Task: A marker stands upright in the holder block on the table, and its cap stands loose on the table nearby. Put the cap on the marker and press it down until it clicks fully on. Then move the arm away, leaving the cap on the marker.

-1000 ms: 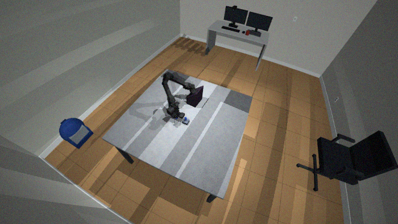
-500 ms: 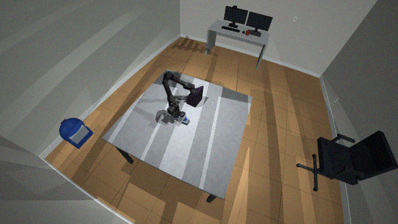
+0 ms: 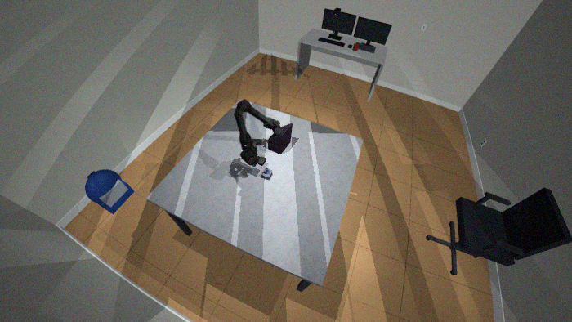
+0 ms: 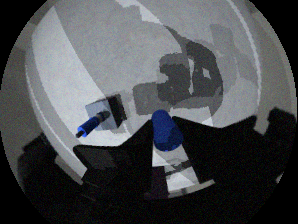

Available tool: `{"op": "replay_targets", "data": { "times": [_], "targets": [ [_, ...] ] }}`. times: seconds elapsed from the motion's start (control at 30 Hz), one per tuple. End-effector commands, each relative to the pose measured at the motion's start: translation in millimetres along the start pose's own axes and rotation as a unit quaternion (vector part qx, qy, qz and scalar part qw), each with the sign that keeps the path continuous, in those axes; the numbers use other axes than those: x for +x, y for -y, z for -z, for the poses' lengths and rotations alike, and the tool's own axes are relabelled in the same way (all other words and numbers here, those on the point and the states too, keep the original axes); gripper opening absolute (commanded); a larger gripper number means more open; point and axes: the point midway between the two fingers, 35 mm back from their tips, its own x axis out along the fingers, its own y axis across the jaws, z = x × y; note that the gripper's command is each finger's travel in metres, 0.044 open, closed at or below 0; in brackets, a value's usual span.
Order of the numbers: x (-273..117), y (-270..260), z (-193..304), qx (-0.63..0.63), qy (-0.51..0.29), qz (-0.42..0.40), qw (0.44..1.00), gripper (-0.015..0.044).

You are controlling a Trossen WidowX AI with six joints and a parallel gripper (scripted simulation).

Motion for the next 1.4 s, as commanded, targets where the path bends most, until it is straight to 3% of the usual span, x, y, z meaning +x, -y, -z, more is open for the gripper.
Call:
{"op": "replay_targets", "data": {
  "times": [0.0,1.37],
  "targets": [
    [-8,2,-4,0.006,0.006,0.001,1.000,0.0000],
    [-60,-114,-5,0.007,0.007,-0.003,1.000,0.0000]
  ]
}}
